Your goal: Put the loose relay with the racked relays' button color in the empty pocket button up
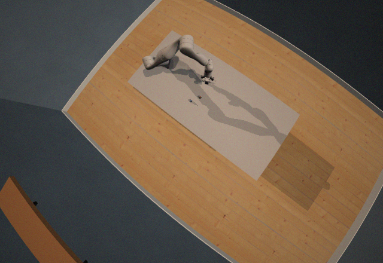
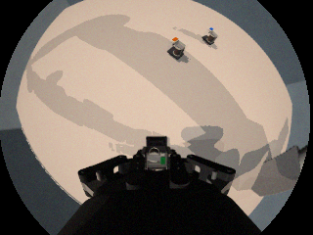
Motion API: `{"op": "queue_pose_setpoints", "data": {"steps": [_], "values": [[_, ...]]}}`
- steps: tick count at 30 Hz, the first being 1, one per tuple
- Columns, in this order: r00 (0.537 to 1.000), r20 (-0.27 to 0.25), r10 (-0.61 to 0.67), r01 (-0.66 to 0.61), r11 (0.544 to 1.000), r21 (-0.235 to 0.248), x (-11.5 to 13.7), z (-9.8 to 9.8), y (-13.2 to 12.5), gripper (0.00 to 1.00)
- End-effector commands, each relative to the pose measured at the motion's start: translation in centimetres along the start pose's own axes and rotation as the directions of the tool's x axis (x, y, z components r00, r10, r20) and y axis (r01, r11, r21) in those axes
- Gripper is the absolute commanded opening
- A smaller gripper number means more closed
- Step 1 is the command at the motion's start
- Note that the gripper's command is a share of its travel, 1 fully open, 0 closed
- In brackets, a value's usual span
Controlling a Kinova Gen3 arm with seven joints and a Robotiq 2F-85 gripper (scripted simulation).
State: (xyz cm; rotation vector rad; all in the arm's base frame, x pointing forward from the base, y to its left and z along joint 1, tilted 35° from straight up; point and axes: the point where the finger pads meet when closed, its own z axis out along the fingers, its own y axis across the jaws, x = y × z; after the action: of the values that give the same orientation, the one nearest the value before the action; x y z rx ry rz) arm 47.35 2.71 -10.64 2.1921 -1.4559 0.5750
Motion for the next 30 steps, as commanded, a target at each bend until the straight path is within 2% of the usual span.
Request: {"op": "queue_pose_setpoints", "data": {"steps": [1,30], "values": [[1.0,0.0,0.0,0.0,1.0,0.001,-0.01,0.06,-0.03,0.0],[1.0,0.0,0.0,0.0,1.0,0.001,-0.01,0.78,-0.03,0.0]]}}
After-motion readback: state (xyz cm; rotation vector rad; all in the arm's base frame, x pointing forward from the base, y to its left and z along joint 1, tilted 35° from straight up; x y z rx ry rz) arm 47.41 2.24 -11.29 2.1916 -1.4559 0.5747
